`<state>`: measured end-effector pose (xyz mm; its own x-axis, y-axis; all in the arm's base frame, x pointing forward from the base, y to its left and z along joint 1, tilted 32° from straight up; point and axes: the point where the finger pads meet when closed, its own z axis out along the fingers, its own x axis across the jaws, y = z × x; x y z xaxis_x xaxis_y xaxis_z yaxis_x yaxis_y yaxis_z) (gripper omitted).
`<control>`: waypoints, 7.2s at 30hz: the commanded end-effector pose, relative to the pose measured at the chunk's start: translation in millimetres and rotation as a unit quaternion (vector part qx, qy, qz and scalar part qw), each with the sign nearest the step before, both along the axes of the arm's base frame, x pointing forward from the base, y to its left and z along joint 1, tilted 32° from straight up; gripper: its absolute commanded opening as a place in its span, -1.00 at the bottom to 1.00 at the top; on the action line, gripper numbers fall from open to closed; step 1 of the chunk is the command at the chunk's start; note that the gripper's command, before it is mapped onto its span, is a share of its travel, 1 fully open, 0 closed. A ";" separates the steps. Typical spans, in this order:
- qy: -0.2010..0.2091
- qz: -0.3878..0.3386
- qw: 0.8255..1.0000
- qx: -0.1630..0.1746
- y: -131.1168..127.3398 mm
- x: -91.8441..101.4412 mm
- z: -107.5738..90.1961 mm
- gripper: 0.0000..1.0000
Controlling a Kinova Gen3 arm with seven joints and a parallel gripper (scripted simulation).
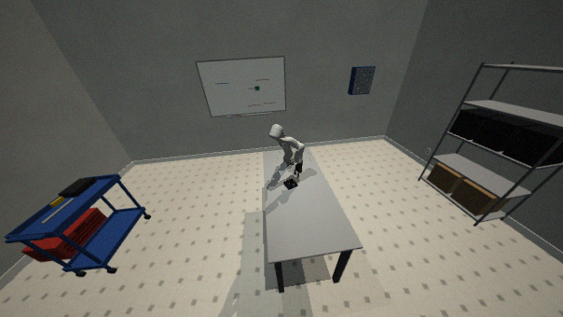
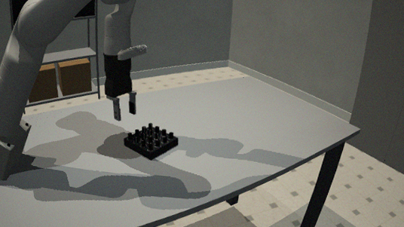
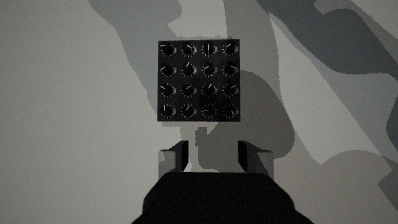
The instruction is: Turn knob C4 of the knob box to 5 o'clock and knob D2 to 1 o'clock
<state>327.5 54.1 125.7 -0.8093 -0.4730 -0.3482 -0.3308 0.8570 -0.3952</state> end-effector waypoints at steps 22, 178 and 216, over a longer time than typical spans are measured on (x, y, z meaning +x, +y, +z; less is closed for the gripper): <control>0.000 0.000 1.000 0.000 0.3 0.1 0.2 1.00; 0.147 0.612 0.694 -0.349 -99.6 33.5 65.6 -0.07; 0.147 0.612 0.694 -0.349 -99.7 33.8 64.7 -0.07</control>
<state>361.2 -45.7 190.6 0.3601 -0.8394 0.4070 -0.7967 -0.5037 -0.3340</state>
